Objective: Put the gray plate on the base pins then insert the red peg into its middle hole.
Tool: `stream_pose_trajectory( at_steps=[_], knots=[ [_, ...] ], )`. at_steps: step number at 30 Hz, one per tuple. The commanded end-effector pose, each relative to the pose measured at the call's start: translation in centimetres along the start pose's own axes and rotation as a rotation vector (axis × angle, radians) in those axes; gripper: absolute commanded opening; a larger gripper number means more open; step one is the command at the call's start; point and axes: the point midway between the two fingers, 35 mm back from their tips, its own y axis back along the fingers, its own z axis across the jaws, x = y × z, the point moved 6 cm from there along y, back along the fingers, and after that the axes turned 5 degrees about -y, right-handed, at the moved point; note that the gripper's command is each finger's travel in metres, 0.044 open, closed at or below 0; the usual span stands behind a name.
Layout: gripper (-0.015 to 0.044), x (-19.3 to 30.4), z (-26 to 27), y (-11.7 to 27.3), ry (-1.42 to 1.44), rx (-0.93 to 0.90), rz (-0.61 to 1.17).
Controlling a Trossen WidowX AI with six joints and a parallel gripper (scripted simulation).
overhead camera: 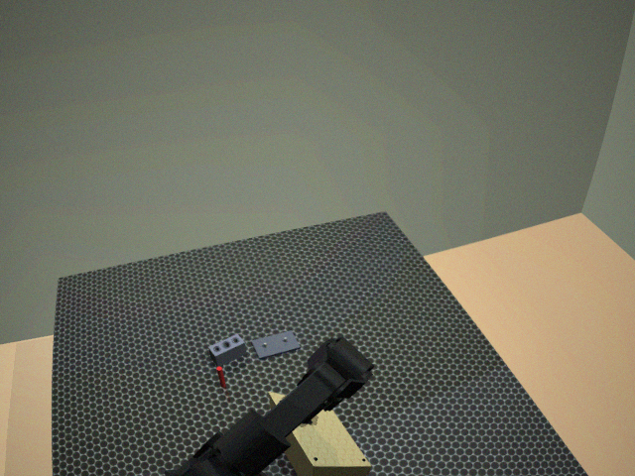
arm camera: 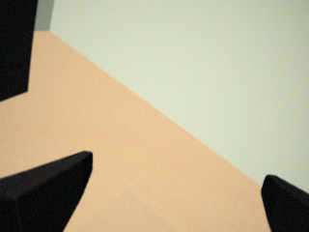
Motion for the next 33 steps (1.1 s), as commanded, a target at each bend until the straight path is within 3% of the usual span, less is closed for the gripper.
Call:
stream_pose_trajectory(
  at_steps=[1,5,13,23,33],
  knots=[
    [0.0426,0.0,0.0,0.0,0.000,0.000,0.000],
    [0.0440,-0.3,-0.7,1.6,-0.044,0.056,-0.040],
    [0.0440,-1.1,-3.4,9.6,-0.255,0.309,-0.235],
    [0.0440,-0.7,-5.1,23.9,-0.665,0.703,-0.601],
    [0.0440,3.5,-2.9,38.4,-1.044,1.069,-1.028]
  ],
)
